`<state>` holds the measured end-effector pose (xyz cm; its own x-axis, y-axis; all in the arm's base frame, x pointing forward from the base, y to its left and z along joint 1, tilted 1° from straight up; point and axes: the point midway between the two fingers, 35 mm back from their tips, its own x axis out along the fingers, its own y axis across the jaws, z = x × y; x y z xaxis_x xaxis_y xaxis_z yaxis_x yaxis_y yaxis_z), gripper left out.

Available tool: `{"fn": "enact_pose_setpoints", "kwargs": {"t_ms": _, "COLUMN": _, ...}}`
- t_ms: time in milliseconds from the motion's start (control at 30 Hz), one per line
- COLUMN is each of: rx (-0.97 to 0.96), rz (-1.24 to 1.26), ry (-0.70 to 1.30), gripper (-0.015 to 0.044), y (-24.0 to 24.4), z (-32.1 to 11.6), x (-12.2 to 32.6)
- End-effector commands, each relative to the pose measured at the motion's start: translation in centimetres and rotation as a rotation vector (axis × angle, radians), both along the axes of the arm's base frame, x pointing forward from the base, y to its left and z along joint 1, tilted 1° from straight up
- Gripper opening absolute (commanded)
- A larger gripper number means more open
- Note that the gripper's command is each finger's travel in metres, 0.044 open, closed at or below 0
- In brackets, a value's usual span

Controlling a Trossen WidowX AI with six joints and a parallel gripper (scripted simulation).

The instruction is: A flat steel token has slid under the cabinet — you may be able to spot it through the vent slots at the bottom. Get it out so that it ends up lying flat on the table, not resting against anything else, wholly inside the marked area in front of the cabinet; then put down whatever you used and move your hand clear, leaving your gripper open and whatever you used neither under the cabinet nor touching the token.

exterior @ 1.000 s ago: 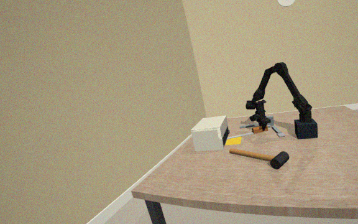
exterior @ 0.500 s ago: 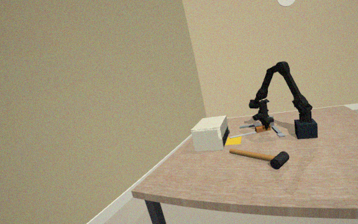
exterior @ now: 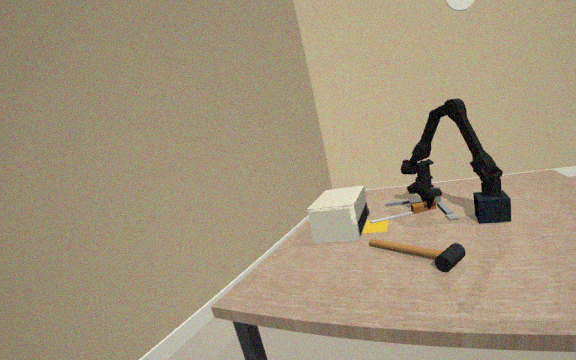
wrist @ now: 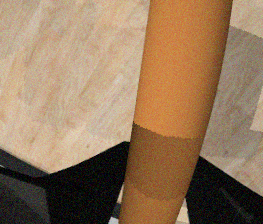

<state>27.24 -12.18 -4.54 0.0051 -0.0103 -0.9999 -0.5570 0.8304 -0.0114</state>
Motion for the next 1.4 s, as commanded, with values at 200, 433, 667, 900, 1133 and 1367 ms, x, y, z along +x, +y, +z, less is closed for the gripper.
{"fn": "enact_pose_setpoints", "kwargs": {"t_ms": 200, "rx": -0.001, "rz": 0.085, "ry": 0.003, "gripper": 0.0000, "y": 0.0, "z": 0.1, "x": 0.0}}
{"fn": "enact_pose_setpoints", "kwargs": {"t_ms": 433, "rx": -0.001, "rz": 0.141, "ry": 0.005, "gripper": 0.0000, "y": 0.0, "z": 0.2, "x": 0.0}}
{"fn": "enact_pose_setpoints", "kwargs": {"t_ms": 667, "rx": -0.001, "rz": 0.169, "ry": 0.006, "gripper": 0.0000, "y": 0.2, "z": 0.2, "x": 0.0}}
{"fn": "enact_pose_setpoints", "kwargs": {"t_ms": 900, "rx": 0.000, "rz": 0.183, "ry": 0.006, "gripper": 0.0000, "y": 1.1, "z": 0.2, "x": 0.0}}
{"fn": "enact_pose_setpoints", "kwargs": {"t_ms": 1133, "rx": 0.001, "rz": 0.190, "ry": 0.006, "gripper": 0.0000, "y": 1.9, "z": 0.2, "x": 0.0}}
{"fn": "enact_pose_setpoints", "kwargs": {"t_ms": 1367, "rx": 0.001, "rz": 0.194, "ry": 0.006, "gripper": 0.0000, "y": 2.7, "z": 0.2, "x": 0.1}}
